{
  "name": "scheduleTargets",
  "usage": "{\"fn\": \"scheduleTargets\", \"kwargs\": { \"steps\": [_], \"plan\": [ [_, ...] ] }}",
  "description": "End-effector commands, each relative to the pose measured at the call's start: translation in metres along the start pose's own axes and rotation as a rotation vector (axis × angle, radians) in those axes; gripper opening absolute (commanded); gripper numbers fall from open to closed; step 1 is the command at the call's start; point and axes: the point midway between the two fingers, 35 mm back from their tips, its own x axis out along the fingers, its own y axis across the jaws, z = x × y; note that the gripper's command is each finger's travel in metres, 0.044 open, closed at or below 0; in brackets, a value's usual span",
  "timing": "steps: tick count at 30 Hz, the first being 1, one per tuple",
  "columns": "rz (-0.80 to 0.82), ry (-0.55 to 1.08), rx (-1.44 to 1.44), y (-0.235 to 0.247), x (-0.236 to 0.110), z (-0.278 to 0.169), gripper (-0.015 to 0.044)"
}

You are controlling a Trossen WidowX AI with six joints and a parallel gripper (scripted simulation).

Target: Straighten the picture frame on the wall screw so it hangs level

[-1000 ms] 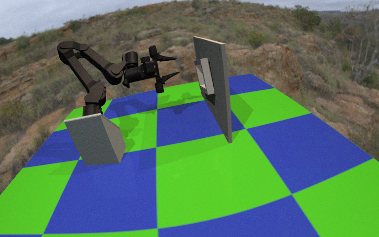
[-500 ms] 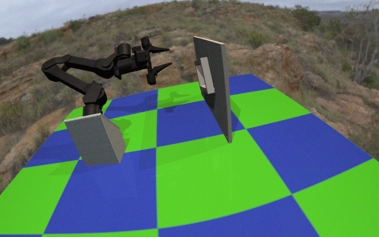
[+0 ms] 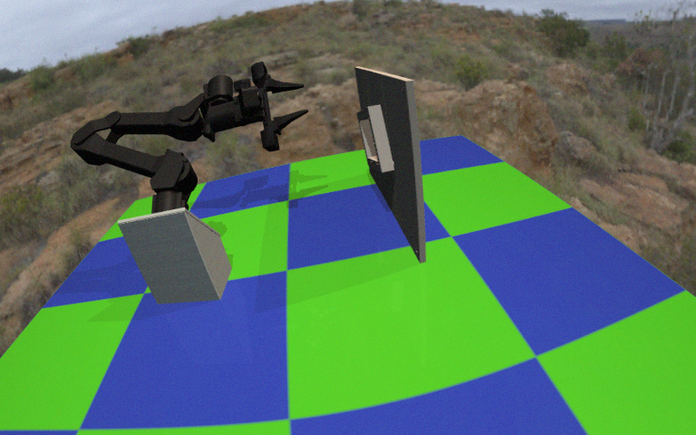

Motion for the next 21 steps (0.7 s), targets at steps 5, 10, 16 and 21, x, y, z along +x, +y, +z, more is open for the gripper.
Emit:
{"fn": "scheduleTargets", "kwargs": {
  "steps": [5, 10, 16, 21],
  "plan": [
    [-0.002, 0.002, -0.005, 0.0002, -0.0007, -0.0001, 0.0260],
    [-0.002, 0.002, -0.005, 0.0002, -0.0007, -0.0001, 0.0260],
    [-0.002, 0.002, -0.005, 0.0002, -0.0007, -0.0001, 0.0260],
    [-0.002, 0.002, -0.005, 0.0002, -0.0007, -0.0001, 0.0260]
  ]
}}
